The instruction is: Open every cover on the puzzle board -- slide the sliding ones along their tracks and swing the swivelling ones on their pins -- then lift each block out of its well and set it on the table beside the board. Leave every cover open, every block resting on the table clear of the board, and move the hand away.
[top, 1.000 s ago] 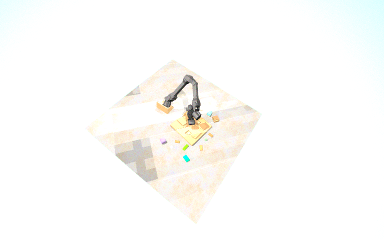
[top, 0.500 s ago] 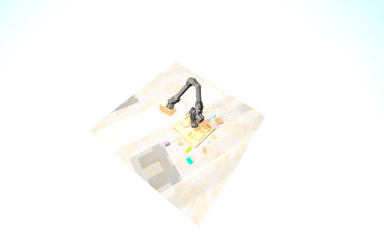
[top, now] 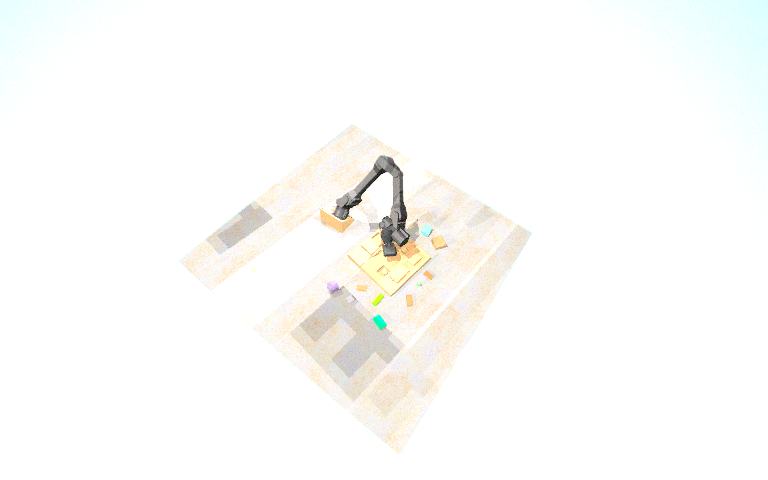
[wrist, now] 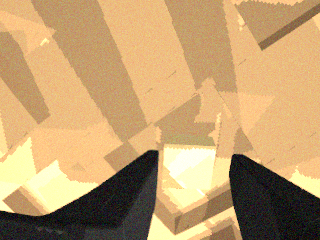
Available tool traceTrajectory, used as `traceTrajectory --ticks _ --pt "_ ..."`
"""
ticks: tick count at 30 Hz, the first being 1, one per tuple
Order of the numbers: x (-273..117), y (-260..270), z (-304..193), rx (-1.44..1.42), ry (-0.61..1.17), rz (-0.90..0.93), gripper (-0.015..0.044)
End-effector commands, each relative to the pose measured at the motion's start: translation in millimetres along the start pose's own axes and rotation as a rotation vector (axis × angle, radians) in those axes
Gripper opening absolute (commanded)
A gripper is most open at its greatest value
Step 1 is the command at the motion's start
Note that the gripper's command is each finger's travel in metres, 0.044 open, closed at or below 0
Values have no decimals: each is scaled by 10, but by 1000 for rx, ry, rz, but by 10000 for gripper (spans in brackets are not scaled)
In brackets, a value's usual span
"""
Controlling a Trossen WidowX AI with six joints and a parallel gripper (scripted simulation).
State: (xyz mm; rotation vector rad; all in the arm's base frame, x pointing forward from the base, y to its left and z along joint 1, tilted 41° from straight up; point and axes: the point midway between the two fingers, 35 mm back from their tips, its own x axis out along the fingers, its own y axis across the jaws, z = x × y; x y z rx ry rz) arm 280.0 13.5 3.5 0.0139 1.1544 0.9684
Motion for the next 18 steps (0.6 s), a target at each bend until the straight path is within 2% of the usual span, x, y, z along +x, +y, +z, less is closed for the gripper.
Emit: traceTrajectory --ticks 1,5,14,18 --pt "46 15 -13 6 0 8 144" --pt "46 15 -13 6 0 8 144" --pt "28 7 -6 1 2 3 84" --pt "28 7 -6 1 2 3 80"
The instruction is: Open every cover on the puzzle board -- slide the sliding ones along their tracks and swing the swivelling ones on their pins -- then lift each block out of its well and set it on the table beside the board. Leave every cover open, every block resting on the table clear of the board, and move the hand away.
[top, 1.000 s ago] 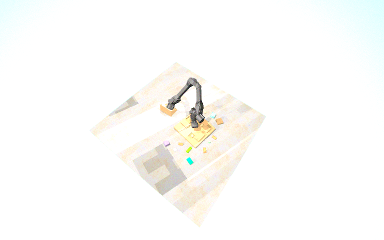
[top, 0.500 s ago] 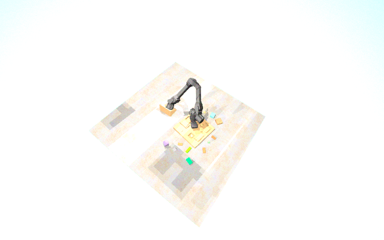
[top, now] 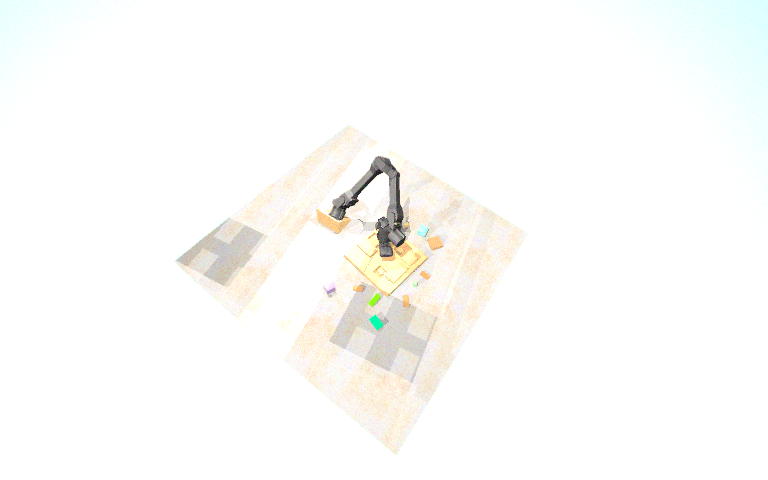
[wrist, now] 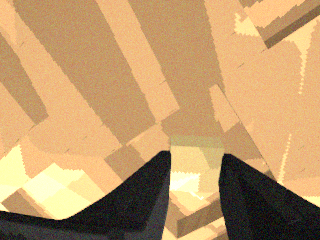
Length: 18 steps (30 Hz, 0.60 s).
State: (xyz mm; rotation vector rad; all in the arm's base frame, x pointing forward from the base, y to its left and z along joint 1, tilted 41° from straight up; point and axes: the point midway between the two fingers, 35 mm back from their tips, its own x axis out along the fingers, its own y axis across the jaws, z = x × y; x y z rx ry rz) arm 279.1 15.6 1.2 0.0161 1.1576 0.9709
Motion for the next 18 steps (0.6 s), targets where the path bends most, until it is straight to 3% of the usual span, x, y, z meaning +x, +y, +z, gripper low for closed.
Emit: traceTrajectory --ticks 1,18 --pt "-5 -1 3 -1 0 -1 80" --pt "-213 -6 2 2 0 0 80"
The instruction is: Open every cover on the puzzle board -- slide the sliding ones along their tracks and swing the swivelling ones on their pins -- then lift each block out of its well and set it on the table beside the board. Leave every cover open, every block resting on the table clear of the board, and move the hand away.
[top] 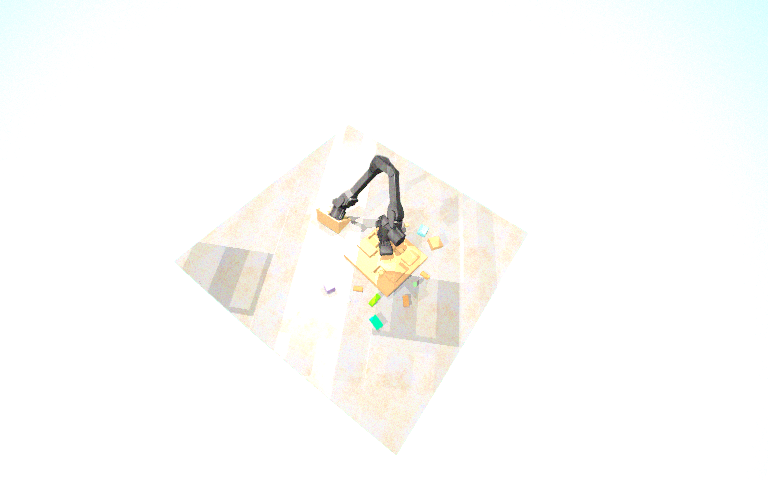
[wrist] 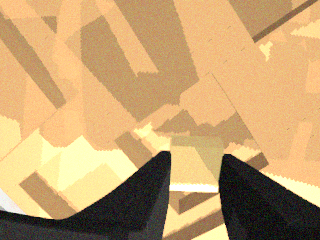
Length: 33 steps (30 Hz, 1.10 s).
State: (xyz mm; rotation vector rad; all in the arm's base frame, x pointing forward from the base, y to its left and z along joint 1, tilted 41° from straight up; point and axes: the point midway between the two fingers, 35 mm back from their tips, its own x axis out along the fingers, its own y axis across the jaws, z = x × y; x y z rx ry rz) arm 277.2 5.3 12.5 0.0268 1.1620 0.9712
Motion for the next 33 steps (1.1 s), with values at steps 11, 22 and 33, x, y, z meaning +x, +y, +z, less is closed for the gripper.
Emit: traceTrajectory --ticks 11,22,33 --pt "-203 0 8 -5 1 -5 80" --pt "-343 8 4 -4 0 -4 80" --pt "-626 1 6 -3 2 -5 80"
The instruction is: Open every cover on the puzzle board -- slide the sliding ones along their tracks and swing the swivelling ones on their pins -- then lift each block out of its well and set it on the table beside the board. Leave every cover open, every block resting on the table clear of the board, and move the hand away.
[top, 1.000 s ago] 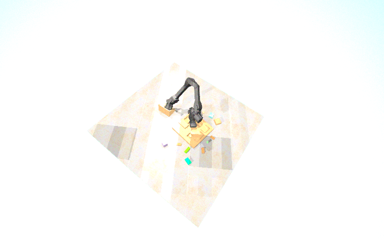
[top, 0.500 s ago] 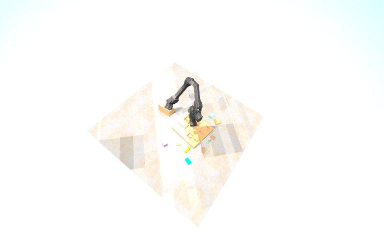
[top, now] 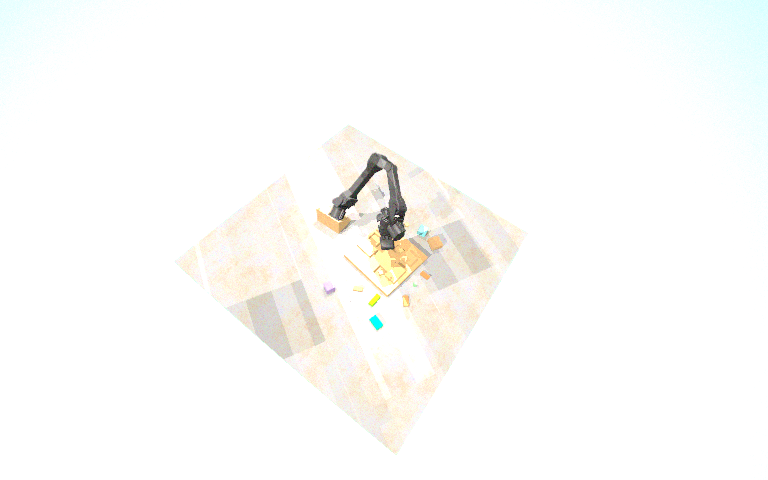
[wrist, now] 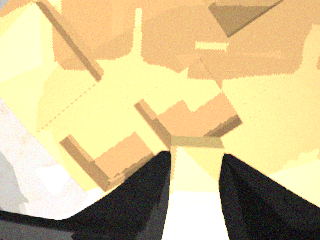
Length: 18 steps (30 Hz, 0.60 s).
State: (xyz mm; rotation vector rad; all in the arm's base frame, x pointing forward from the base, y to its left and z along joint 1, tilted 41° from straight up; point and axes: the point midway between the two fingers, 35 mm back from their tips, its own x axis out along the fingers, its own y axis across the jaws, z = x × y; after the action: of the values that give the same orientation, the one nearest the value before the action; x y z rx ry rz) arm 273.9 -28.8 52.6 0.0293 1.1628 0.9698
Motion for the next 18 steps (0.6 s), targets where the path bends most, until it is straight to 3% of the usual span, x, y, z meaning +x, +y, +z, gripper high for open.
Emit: traceTrajectory --ticks 1,18 --pt "-124 -4 5 -6 2 -5 80" --pt "-263 217 269 -3 14 -17 80"
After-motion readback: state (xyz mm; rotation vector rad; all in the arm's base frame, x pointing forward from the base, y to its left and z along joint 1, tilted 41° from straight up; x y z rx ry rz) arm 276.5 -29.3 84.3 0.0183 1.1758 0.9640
